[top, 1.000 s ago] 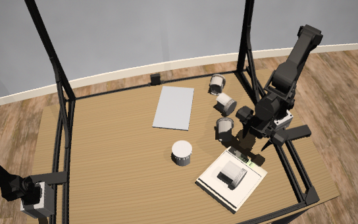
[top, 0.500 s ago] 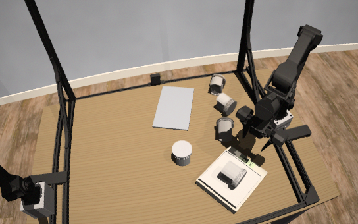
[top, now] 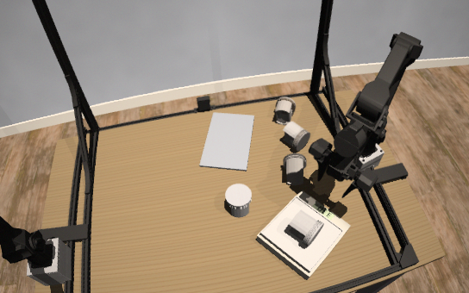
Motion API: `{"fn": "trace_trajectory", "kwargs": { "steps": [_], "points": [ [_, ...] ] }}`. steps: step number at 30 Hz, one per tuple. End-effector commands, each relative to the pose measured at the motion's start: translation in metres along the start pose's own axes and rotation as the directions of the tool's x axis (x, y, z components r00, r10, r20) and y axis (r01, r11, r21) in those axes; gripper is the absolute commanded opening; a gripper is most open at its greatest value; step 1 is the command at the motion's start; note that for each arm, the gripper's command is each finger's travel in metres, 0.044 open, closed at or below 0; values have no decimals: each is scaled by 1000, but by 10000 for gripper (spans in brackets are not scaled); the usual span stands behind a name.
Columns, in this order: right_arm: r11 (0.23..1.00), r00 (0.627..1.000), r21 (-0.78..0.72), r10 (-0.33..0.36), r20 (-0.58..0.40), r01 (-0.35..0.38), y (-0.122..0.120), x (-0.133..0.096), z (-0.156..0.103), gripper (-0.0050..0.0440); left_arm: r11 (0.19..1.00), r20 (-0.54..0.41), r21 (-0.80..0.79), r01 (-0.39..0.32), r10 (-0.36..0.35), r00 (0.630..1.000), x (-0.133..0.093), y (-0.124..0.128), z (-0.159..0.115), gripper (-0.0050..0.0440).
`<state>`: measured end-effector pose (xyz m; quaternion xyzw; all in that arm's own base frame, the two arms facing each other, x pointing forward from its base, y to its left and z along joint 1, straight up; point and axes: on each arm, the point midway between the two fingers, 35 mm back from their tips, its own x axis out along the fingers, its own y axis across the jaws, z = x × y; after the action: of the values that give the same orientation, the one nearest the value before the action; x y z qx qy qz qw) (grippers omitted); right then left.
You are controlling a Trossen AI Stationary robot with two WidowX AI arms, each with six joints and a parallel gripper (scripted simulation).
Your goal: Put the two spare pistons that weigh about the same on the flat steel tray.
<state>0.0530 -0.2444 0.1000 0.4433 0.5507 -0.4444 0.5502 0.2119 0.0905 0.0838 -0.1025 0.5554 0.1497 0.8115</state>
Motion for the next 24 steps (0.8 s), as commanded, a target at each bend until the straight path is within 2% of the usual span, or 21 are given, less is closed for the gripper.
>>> {"fn": "trace_trajectory", "kwargs": {
  "steps": [1, 4, 6, 8, 14, 20, 24],
  "points": [
    [1000, 1000, -1, 2, -1, -2, 0, 0, 0, 440, 1000, -2, 3, 5, -5, 1000, 0, -1, 0, 378],
    [1000, 1000, -1, 2, -1, -2, 0, 0, 0, 440, 1000, -2, 3, 5, -5, 1000, 0, -1, 0, 378],
    [1000, 1000, -1, 2, -1, -2, 0, 0, 0, 440, 1000, -55, -5, 5, -5, 998, -4, 0, 9, 378],
    [1000, 1000, -1, 2, -1, -2, 0, 0, 0, 440, 1000, -55, -5, 5, -5, 998, -4, 0, 9, 378],
    [1000, 1000, -1, 2, -1, -2, 0, 0, 0, 440, 1000, -211, -26, -1, -4, 977, -14, 2, 37, 378],
    [1000, 1000, -1, 2, -1, -2, 0, 0, 0, 440, 999, -363, -44, -13, -4, 932, -19, 4, 67, 378],
    [1000, 1000, -1, 2, -1, -2, 0, 0, 0, 440, 998, -364, -61, -20, -4, 932, -16, 6, 80, 378]
  ]
}}
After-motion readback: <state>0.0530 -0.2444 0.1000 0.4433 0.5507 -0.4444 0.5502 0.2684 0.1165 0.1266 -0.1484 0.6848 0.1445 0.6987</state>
